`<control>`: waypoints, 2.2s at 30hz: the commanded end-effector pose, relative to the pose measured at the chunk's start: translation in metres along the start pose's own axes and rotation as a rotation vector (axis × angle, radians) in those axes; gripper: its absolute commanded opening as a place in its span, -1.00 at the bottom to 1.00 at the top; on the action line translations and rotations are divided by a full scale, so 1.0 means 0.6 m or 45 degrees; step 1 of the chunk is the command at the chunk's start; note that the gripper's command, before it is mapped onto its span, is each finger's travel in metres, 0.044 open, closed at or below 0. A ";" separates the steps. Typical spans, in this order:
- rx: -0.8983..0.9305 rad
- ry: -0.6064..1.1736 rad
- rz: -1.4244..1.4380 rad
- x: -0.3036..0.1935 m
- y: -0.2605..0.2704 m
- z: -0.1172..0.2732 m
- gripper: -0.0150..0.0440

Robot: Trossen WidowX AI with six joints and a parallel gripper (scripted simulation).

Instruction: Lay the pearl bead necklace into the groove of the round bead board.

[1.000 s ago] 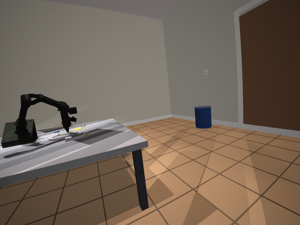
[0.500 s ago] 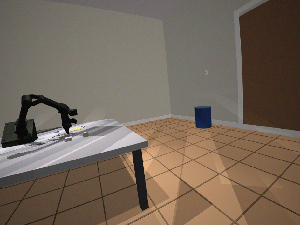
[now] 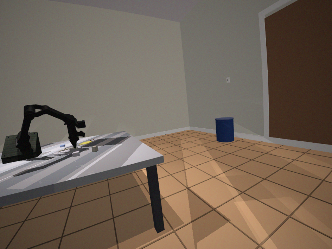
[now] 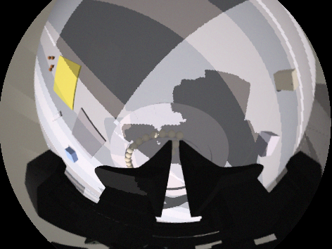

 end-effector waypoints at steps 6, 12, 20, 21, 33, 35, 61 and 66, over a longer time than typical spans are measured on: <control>0.000 -0.002 -0.001 0.000 0.000 0.001 -0.49; 0.000 -0.002 -0.001 0.000 0.000 0.001 -0.49; 0.000 -0.002 0.000 0.000 0.000 0.002 -0.49; -0.002 -0.002 0.003 0.000 0.001 0.004 -0.49; -0.007 -0.004 0.012 0.014 -0.017 0.010 -0.49; -0.007 -0.004 0.011 0.018 -0.023 0.010 -0.49; -0.001 -0.002 0.004 0.019 -0.023 0.003 0.49; -0.007 -0.004 0.011 0.019 -0.023 0.010 0.93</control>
Point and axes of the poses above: the point midway between the two fingers, 35 mm back from their tips, its own z axis back along the fingers, its own y axis across the jaws, x = y × z, the point moved 2 cm from there along z, back along the fingers, and after that the axes turned 15 degrees about -z, right-handed, at the moved point
